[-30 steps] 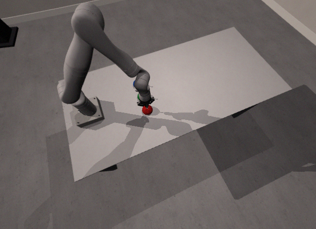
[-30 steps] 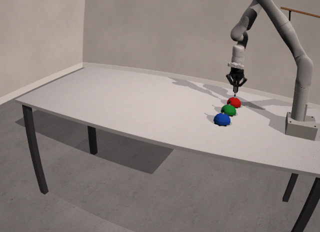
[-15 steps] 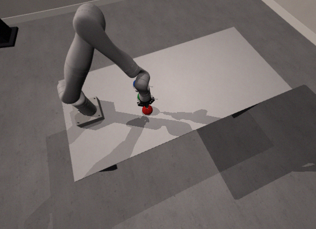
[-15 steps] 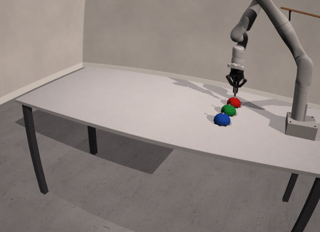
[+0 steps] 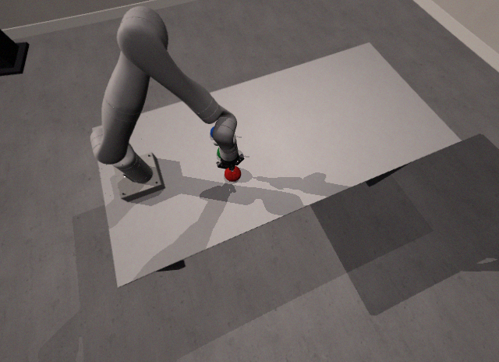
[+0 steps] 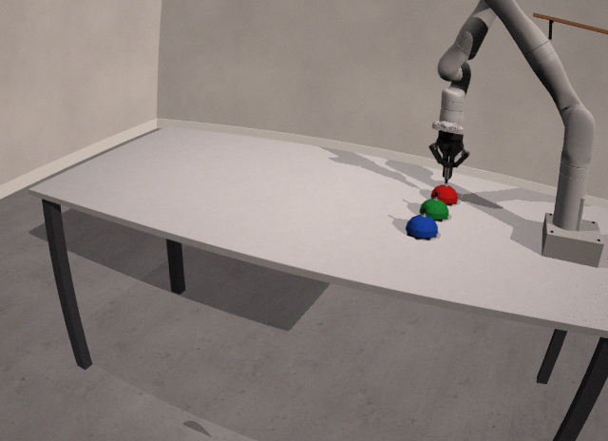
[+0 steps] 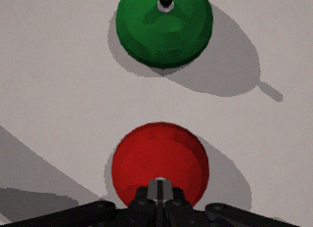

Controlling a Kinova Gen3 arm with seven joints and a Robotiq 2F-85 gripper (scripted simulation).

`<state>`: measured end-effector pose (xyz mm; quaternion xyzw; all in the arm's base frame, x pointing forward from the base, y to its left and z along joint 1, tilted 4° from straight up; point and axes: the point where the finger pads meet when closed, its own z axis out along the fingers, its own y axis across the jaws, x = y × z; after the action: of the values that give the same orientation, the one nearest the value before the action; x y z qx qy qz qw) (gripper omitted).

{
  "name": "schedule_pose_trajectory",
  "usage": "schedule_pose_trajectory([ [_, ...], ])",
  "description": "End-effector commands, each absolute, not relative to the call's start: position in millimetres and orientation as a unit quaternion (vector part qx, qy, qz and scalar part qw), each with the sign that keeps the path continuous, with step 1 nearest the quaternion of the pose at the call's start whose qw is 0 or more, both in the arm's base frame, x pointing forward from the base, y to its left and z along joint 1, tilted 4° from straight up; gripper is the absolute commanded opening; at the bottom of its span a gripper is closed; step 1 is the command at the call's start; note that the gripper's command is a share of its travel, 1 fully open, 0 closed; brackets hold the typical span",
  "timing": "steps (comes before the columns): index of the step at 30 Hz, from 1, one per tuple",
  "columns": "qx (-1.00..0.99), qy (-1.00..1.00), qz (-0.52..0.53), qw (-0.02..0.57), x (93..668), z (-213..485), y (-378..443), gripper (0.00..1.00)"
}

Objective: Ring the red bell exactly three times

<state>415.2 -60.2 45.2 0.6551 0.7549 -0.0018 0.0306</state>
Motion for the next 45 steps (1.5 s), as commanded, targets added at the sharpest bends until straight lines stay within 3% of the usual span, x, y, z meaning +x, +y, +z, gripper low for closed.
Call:
schedule_pose_trajectory([
  [1, 0.655, 0.755, -0.001, 0.032, 415.9, 43.8, -61.2, 0.0],
  [45, 0.655, 0.755, -0.001, 0.033, 416.3, 38.3, -61.5, 0.0],
])
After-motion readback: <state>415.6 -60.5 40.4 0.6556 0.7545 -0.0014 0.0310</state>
